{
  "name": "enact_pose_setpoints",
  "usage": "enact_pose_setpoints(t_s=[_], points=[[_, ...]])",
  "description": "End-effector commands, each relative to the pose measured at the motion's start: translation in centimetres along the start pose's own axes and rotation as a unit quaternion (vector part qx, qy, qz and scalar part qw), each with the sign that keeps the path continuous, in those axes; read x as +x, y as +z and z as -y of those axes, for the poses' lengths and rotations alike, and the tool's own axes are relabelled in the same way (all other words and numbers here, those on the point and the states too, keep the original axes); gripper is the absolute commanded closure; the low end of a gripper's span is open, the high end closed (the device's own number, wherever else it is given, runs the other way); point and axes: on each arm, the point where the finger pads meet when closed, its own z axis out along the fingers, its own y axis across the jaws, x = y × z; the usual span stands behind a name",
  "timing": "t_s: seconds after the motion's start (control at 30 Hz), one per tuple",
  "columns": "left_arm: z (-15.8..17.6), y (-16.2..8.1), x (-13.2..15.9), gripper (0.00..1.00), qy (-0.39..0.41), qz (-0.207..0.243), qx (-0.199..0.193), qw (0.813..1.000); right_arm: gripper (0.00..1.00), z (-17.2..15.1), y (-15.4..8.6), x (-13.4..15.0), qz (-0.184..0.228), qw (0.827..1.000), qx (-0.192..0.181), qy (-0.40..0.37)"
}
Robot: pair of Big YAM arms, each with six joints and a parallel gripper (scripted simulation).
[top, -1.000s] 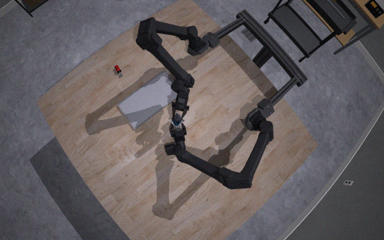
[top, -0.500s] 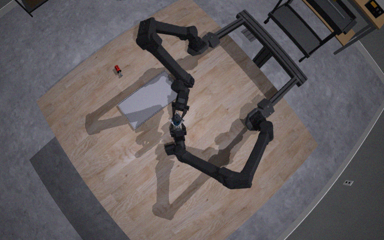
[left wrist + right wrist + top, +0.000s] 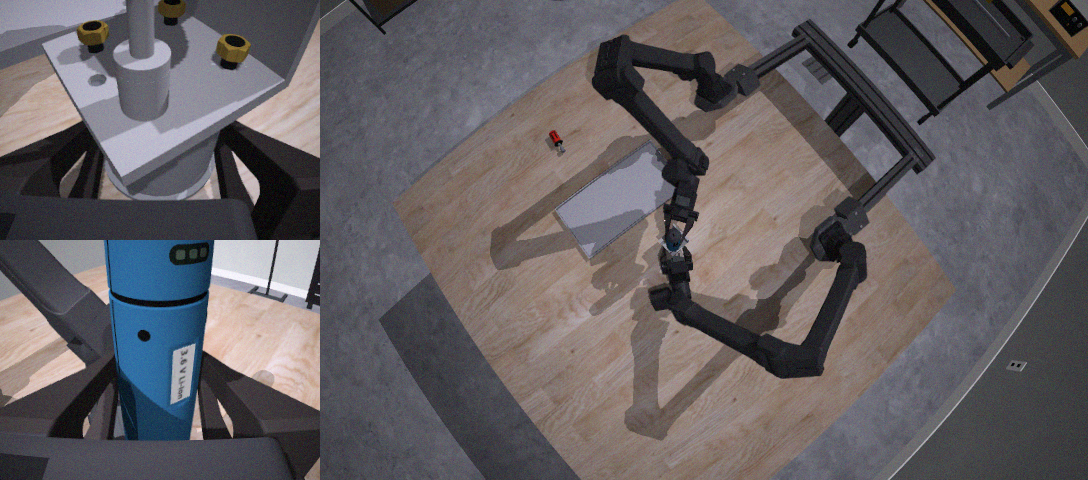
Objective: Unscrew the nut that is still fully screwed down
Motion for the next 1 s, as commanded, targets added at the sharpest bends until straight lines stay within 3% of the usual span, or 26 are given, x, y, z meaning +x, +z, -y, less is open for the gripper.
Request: enact_pose_setpoints(t_s=[0.0,0.97], points=[[-0.25,0.85,-1.41,0.41,0.016,-0.004,0.007,1.0,0.58,1.11,0.99,-0.53,0.019,1.0,0.018,-0.004],[-0.25,0.85,-1.41,0.41,0.016,-0.004,0.007,1.0,0.58,1.07,1.05,0.11,0.016,1.0,0.018,-0.005]])
